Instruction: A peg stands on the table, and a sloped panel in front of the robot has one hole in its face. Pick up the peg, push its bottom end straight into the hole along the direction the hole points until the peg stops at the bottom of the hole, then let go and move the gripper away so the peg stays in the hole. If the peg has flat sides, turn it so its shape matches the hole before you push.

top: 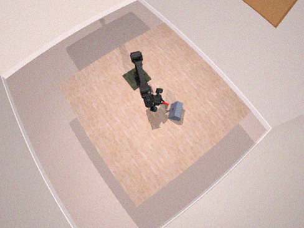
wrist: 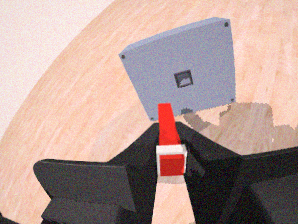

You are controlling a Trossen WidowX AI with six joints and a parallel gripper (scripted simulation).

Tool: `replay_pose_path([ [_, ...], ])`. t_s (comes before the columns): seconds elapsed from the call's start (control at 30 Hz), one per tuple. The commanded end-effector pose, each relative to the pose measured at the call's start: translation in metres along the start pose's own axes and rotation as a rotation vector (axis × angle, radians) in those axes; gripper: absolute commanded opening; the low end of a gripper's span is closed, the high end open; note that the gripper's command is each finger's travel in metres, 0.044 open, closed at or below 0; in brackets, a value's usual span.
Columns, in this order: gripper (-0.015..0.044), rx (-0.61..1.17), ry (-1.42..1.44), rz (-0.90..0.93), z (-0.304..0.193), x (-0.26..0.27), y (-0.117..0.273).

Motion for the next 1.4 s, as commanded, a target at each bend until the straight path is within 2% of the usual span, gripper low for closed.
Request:
replay_pose_path([
  [0.0, 0.0000, -0.024, 0.020, 0.000, -0.004, -0.001, 0.003],
  [0.93, 0.0000, -0.177, 0.172, -0.043, -0.020, -0.014, 0.025],
  [1.37, 0.0000, -0.191, 0.193, -0.053, -0.018, -0.017, 0.016],
])
Point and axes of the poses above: the point midway between the two fingers, 35 mm back from their tips, its own y axis back along the fingers, its own x axis across the jaws, z = x × y, the point moved 3 cm from there along y, back along the fingers, and after that the axes turned 3 degrees about -y, right-handed, at the moved point
